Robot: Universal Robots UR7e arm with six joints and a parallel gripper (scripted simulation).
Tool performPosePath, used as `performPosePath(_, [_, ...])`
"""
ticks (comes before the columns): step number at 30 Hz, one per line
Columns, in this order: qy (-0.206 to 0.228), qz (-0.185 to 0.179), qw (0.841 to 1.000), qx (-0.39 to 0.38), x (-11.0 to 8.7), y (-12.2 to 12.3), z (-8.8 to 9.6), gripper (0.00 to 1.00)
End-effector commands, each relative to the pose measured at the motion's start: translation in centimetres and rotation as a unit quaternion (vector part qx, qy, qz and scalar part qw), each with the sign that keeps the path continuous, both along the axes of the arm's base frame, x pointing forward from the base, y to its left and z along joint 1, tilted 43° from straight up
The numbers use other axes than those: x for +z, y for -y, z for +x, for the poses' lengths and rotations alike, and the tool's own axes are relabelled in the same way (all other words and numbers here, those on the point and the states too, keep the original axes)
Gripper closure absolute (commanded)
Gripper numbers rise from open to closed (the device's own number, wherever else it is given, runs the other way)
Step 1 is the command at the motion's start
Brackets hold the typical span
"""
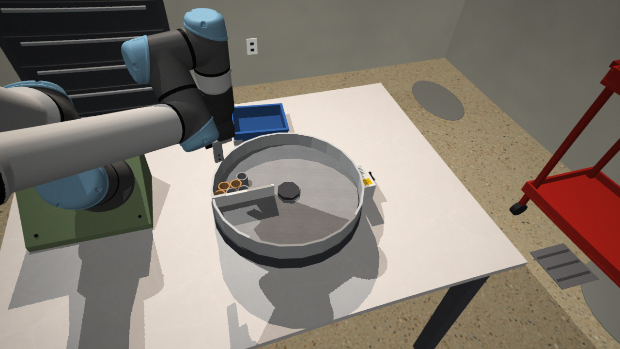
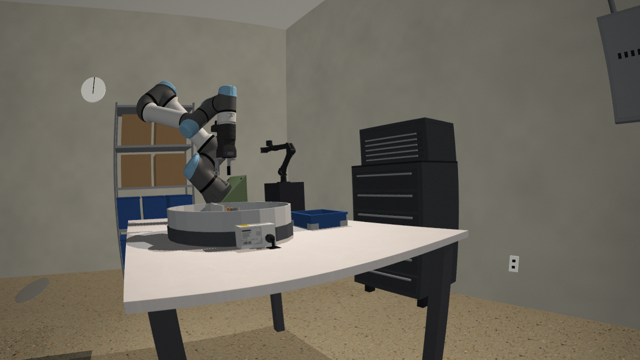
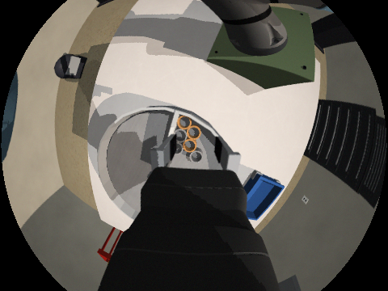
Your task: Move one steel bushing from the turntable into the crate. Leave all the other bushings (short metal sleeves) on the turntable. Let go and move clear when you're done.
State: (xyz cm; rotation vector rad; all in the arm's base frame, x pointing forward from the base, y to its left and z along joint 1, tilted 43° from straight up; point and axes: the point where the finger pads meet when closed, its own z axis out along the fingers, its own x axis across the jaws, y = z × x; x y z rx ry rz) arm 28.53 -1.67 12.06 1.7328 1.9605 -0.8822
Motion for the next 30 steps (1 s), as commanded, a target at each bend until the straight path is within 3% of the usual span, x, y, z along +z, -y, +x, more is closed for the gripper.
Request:
performPosePath(1, [0.000, 0.000, 1.000, 0.000, 0.0, 0.0, 0.0, 0.00])
performPosePath(23, [0.000, 0.000, 1.000, 0.000, 0.0, 0.0, 0.0, 0.00])
performPosePath(30, [0.002, 0.001, 1.000, 0.002, 1.1, 1.9, -0.6, 0.00])
